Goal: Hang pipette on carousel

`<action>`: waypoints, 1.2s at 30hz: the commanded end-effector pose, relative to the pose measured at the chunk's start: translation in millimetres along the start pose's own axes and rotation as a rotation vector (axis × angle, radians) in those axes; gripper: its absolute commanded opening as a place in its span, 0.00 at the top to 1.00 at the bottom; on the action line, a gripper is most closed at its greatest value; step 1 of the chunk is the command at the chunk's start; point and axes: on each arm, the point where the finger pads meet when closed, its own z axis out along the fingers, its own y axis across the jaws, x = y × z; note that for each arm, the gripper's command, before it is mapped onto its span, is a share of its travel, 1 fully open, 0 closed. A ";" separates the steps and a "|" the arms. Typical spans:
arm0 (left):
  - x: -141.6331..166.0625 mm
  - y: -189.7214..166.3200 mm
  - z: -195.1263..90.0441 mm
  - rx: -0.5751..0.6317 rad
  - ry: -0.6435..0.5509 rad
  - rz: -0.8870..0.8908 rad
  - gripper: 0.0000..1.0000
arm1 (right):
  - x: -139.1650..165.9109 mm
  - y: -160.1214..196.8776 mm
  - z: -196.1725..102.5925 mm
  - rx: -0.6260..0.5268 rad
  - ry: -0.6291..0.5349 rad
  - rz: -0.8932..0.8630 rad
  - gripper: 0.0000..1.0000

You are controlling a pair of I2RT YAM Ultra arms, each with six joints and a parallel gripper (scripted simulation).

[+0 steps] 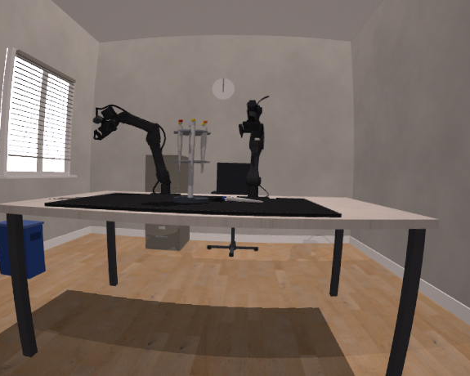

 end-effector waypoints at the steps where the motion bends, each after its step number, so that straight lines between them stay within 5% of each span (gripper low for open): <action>1: 2.7 15.9 -2.9 -0.041 0.003 -0.049 0.00 | -11.4 7.8 -10.8 -0.012 -0.029 -0.028 0.00; 22: 42.9 133.4 -38.8 -0.474 -0.001 -0.548 0.00 | -11.4 7.8 -10.8 -0.012 -0.029 -0.028 0.00; 36: 22.9 152.4 55.7 -0.191 0.061 -0.261 0.00 | -11.4 7.8 -10.8 -0.012 -0.029 -0.028 0.00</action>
